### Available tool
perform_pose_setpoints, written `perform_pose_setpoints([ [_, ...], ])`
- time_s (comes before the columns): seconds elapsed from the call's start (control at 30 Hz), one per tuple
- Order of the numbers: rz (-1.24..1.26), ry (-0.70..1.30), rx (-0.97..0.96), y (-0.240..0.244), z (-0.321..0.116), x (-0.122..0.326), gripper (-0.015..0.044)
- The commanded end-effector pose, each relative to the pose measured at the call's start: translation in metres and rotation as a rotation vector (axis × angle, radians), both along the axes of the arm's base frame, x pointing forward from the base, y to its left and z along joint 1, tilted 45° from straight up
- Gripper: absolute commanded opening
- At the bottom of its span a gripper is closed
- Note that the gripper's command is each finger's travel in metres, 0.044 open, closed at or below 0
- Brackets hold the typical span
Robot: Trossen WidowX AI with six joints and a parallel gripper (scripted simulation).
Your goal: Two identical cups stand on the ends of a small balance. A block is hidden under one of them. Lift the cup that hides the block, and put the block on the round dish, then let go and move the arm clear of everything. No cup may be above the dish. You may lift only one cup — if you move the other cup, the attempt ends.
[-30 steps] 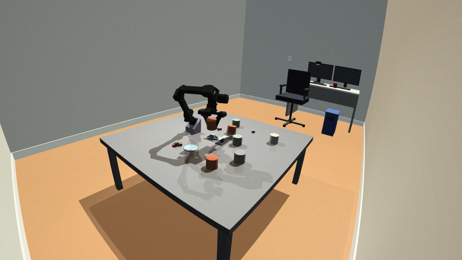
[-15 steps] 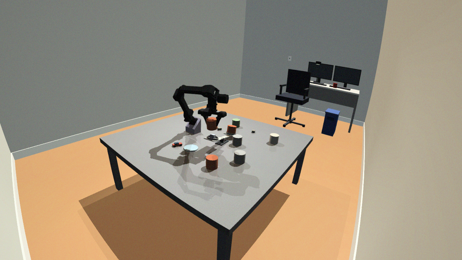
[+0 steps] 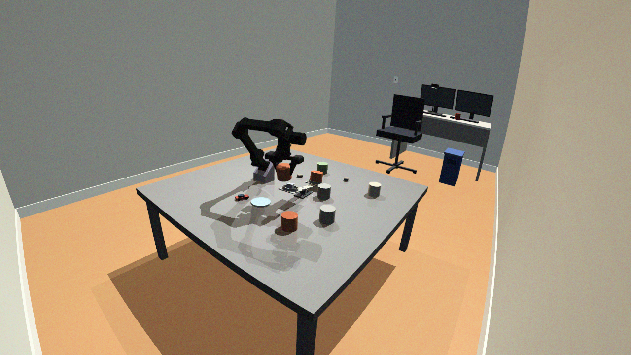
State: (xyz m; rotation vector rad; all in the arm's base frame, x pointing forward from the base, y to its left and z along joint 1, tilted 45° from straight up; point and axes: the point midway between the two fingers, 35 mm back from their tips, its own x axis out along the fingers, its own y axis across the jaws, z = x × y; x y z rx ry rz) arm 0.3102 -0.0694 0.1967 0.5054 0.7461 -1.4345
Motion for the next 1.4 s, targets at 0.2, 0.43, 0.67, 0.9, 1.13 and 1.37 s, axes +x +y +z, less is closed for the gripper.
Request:
perform_pose_setpoints([
  [0.2,-0.033,-0.013,0.037,-0.05,0.015,-0.046,0.0],
  [0.43,-0.052,-0.029,0.044,-0.077,0.022,-0.082,0.0],
  [0.67,-0.069,-0.045,0.036,-0.097,0.025,-0.12,0.0],
  [0.9,-0.086,-0.058,0.015,-0.111,0.026,-0.157,0.0],
  [1.13,-0.103,-0.063,-0.02,-0.118,0.024,-0.194,0.0],
  [1.37,-0.107,-0.063,-0.029,-0.12,0.022,-0.201,0.0],
])
